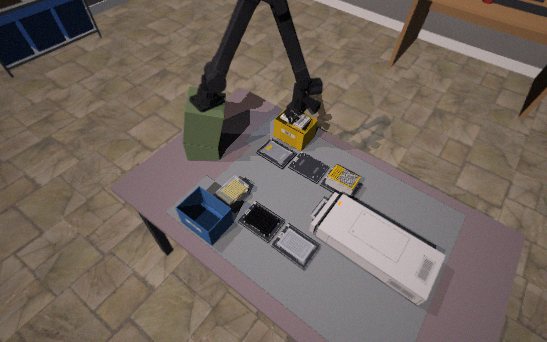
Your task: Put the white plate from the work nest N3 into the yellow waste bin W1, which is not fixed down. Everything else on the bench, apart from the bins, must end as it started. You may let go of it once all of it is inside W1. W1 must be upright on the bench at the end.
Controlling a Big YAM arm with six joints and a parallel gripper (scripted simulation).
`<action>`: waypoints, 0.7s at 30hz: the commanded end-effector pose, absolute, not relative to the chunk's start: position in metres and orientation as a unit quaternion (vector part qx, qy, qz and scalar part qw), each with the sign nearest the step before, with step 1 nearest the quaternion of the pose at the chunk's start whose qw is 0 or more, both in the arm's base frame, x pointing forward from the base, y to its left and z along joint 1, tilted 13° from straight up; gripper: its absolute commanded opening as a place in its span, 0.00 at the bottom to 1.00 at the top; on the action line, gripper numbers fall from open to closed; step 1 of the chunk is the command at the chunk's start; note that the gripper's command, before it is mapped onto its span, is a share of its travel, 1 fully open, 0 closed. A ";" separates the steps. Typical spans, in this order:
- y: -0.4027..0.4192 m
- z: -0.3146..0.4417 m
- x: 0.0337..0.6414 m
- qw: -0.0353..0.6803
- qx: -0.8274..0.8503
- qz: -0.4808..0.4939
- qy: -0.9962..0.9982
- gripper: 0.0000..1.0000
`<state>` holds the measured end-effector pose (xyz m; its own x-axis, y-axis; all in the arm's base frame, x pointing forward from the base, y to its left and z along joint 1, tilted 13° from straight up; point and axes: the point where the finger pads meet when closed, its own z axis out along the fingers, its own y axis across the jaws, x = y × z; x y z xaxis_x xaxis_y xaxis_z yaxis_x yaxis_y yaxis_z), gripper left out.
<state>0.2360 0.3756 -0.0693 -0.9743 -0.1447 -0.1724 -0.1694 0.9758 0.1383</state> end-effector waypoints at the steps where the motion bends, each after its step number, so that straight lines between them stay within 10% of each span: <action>1: 0.386 -0.069 0.252 0.091 -0.071 0.088 0.989 0.00; 21: 0.385 -0.087 0.252 0.089 -0.074 0.084 0.990 0.00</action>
